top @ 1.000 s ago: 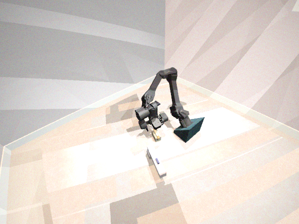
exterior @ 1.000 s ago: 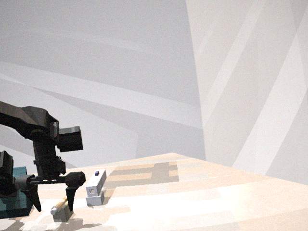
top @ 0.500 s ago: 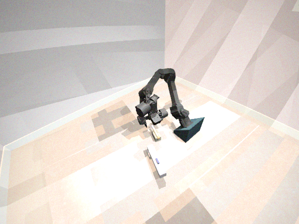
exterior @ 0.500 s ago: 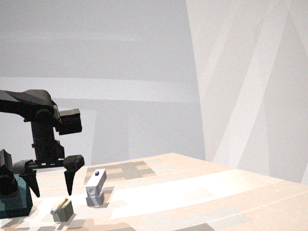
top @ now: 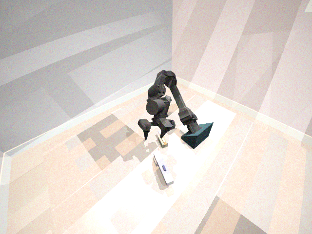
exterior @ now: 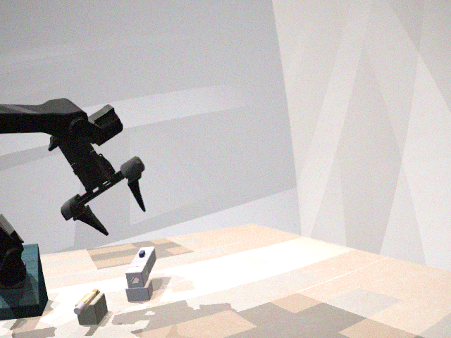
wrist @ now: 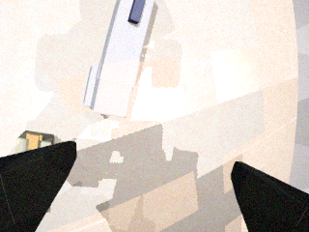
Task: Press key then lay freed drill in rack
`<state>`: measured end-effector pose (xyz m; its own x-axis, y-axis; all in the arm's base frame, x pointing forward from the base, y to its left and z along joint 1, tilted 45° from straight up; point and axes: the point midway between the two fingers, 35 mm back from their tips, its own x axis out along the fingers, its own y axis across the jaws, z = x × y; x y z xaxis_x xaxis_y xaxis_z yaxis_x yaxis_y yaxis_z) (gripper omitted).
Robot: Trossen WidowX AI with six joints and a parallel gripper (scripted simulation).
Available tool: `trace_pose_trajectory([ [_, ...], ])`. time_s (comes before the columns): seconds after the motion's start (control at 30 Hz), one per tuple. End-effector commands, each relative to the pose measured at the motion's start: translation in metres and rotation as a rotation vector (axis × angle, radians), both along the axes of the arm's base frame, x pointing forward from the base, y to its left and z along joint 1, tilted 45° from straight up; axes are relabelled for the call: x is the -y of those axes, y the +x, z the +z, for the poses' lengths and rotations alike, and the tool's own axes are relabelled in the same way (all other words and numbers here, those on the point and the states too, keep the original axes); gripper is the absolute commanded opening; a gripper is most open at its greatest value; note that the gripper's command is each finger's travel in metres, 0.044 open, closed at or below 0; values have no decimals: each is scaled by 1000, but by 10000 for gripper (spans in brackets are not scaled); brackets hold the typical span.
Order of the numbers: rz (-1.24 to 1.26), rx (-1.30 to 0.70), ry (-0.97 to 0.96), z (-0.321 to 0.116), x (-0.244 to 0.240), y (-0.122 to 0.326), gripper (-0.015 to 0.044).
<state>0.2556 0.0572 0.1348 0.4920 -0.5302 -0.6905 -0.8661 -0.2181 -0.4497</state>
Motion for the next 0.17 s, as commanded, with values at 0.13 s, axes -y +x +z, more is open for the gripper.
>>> trace_pose_trajectory([
  [0.13, 281, 133, 62, 11, -111, 13, 440],
])
